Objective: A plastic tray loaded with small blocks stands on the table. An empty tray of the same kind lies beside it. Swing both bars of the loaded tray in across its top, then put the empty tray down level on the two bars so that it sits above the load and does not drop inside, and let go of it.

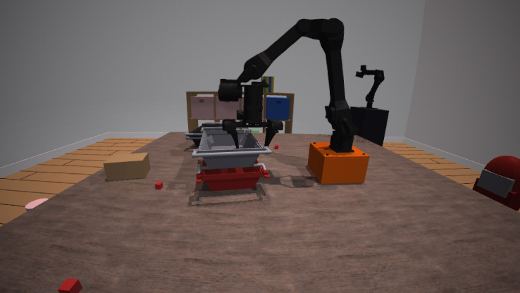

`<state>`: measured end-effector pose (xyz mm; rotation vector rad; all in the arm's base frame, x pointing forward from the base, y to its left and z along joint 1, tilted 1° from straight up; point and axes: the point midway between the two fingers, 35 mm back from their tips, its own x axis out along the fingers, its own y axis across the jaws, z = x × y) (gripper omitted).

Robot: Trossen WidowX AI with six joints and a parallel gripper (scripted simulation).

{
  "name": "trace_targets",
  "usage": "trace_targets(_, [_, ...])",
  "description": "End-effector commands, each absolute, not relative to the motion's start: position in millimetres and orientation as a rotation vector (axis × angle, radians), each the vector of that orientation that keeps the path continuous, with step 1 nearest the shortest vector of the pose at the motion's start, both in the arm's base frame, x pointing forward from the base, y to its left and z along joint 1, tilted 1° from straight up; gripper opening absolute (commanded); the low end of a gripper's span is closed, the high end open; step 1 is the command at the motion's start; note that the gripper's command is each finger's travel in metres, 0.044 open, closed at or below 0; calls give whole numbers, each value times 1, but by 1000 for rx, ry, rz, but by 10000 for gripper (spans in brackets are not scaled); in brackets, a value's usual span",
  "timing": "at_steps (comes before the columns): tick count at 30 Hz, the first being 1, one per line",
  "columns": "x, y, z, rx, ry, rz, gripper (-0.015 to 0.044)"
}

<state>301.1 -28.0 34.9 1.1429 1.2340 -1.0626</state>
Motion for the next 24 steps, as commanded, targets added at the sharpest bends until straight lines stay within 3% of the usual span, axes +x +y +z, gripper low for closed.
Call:
trace_targets(1, [301,-28,35,1143,1234,-1063,440])
trace_targets(24, [296,-29,137,1139,1243,-1071,440])
